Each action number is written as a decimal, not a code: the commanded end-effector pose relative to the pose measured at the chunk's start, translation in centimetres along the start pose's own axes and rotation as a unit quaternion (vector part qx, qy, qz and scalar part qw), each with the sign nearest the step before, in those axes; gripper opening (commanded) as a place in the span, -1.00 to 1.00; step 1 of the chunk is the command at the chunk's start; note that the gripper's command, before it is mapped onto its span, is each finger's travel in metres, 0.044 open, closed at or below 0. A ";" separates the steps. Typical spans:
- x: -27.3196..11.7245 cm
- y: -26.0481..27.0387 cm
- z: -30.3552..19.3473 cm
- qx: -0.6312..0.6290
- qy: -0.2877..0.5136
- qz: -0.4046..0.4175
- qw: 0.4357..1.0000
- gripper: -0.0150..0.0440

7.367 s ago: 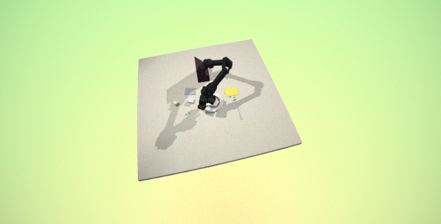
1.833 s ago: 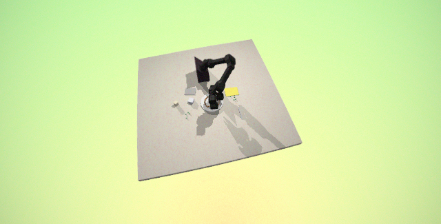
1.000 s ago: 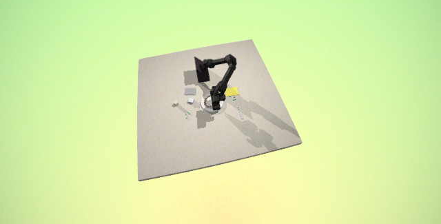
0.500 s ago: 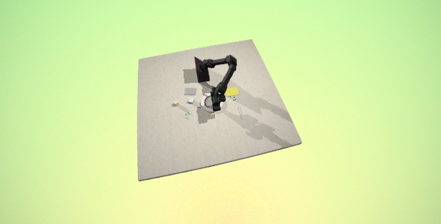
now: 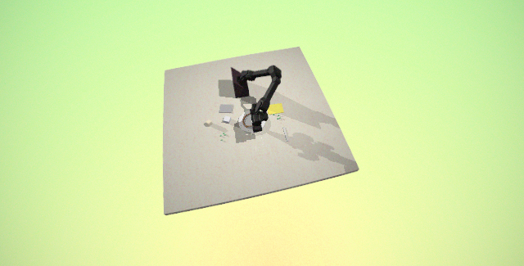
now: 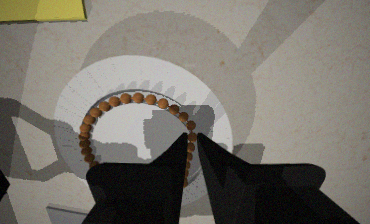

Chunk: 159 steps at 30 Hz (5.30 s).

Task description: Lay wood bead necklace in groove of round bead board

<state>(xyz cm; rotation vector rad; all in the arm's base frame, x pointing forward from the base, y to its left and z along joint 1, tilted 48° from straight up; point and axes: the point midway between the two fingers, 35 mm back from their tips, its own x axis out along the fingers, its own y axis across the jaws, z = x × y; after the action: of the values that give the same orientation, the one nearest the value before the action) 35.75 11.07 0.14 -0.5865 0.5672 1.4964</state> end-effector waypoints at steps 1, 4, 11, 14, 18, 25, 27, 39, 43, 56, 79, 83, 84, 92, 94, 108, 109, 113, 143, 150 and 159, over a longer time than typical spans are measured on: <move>0.0 0.0 0.0 0.000 0.000 0.000 1.000 -0.49; 0.0 0.0 0.0 0.000 0.000 0.000 1.000 -0.49; 0.0 0.0 0.0 0.000 0.000 0.000 1.000 -0.49; 0.0 0.0 0.0 0.000 0.000 0.000 1.000 -0.49; -0.4 0.0 0.0 0.002 -0.001 -0.001 1.000 -0.49; -0.6 -0.4 0.1 0.003 -0.002 -0.001 1.000 -0.49; -0.6 -0.6 0.1 0.003 -0.002 -0.001 1.000 -0.49; -0.2 -0.5 0.1 0.001 0.000 -0.001 1.000 -0.31; -0.2 -0.5 0.1 0.001 0.000 -0.001 1.000 0.04; -0.6 -0.5 0.1 0.003 -0.002 -0.001 1.000 1.00; -2.9 -0.3 -0.8 0.100 -0.001 -0.001 0.995 0.56; -3.8 -0.2 -1.1 0.138 -0.001 -0.001 0.990 0.20; -3.8 -0.2 -1.1 0.138 -0.001 -0.001 0.990 0.11; -2.3 -0.2 -1.1 0.138 -0.001 -0.001 0.990 -0.08; -3.0 -0.4 -1.0 0.132 -0.002 -0.003 0.991 -0.08; -1.2 -0.3 -1.1 0.136 -0.001 -0.002 0.991 -0.08; -1.0 -0.3 -1.1 0.136 -0.001 -0.001 0.991 -0.08; -0.3 -0.3 -1.1 0.137 -0.002 -0.001 0.991 -0.08; 0.0 -0.2 -1.0 0.134 0.000 0.000 0.991 -0.49; 0.0 -0.2 -1.0 0.134 0.000 0.000 0.991 -0.49; -0.6 -0.2 -1.1 0.138 -0.002 -0.001 0.990 -0.49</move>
<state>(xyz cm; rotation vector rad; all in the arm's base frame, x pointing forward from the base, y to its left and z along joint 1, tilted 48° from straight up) 35.91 10.23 -0.52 -0.3701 0.7610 1.3897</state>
